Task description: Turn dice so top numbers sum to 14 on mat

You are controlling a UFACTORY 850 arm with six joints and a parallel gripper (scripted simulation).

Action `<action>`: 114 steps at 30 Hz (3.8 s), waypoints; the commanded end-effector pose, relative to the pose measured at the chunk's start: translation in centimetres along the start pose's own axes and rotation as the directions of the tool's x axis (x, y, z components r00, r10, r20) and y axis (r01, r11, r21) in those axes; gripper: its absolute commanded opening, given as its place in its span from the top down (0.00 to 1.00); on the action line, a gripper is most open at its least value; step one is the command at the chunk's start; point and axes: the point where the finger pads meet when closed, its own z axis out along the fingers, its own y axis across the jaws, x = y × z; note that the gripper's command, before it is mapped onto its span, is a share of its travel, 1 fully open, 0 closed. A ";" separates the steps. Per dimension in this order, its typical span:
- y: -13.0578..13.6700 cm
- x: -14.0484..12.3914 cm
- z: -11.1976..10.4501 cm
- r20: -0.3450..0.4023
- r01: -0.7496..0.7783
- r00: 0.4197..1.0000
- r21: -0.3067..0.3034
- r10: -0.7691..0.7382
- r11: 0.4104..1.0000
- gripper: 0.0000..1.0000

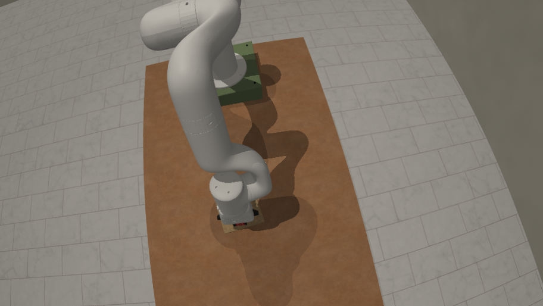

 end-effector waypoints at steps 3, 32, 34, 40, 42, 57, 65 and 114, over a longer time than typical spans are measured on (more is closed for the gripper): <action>0.0 -0.1 -0.1 0.002 0.000 1.000 0.000 0.000 1.000 0.73; 0.0 -0.1 -0.1 0.002 0.000 1.000 0.000 0.000 1.000 0.73; 0.0 -0.1 -0.1 0.002 0.000 1.000 0.000 0.000 1.000 0.69; 0.0 -0.1 -0.1 0.002 0.000 1.000 0.000 0.000 1.000 0.61; 0.0 -0.1 -0.1 0.002 0.000 1.000 0.000 0.000 1.000 0.61; 0.0 -0.1 -0.1 0.002 0.000 1.000 0.000 0.000 1.000 0.53; 0.0 -0.1 -0.8 0.002 0.000 1.000 0.000 0.000 1.000 0.53; 0.0 -0.1 -9.2 0.002 0.000 1.000 0.000 0.000 1.000 0.00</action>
